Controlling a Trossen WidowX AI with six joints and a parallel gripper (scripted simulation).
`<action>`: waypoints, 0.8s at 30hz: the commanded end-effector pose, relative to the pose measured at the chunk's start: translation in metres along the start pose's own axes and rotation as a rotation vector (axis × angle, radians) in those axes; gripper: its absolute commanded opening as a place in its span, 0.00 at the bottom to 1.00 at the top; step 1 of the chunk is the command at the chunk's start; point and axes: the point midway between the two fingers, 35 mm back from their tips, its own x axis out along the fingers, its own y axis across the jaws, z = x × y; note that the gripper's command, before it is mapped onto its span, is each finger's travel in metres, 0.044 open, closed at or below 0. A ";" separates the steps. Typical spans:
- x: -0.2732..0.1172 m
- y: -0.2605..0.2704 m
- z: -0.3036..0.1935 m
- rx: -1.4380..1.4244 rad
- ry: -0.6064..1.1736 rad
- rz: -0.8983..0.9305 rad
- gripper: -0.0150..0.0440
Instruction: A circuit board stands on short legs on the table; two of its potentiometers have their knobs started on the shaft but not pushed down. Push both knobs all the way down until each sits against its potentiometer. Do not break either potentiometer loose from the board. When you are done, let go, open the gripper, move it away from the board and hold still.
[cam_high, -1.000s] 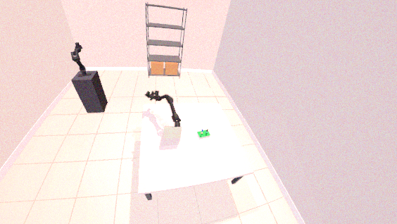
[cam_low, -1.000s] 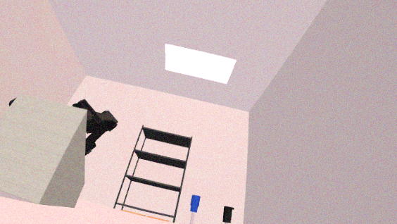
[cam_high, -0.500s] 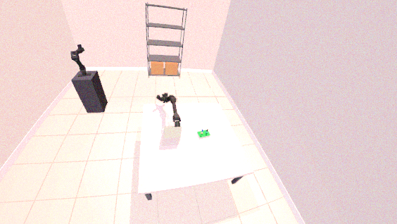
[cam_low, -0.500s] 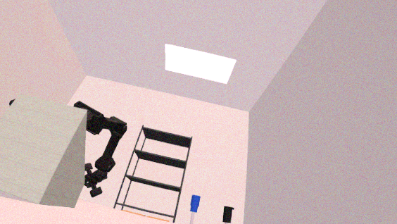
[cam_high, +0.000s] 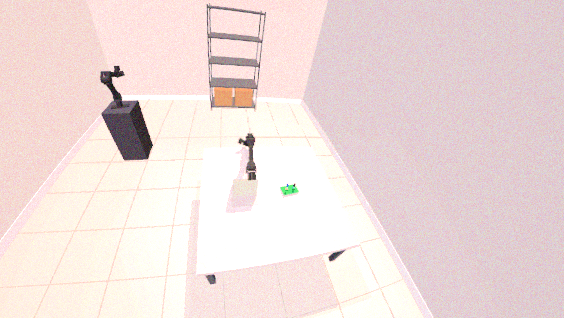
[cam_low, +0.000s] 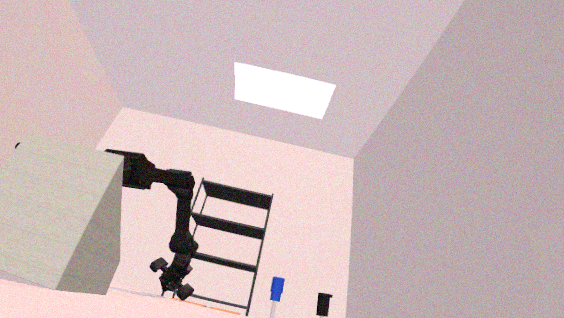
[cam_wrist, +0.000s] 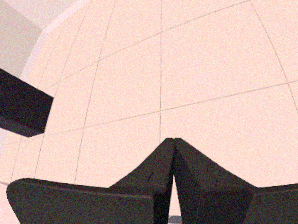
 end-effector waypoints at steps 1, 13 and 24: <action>-0.025 -0.053 0.008 -0.026 0.007 -0.119 0.25; -0.130 -0.192 0.007 -0.044 0.106 -0.450 0.25; -0.235 -0.281 -0.033 0.000 0.261 -0.693 0.25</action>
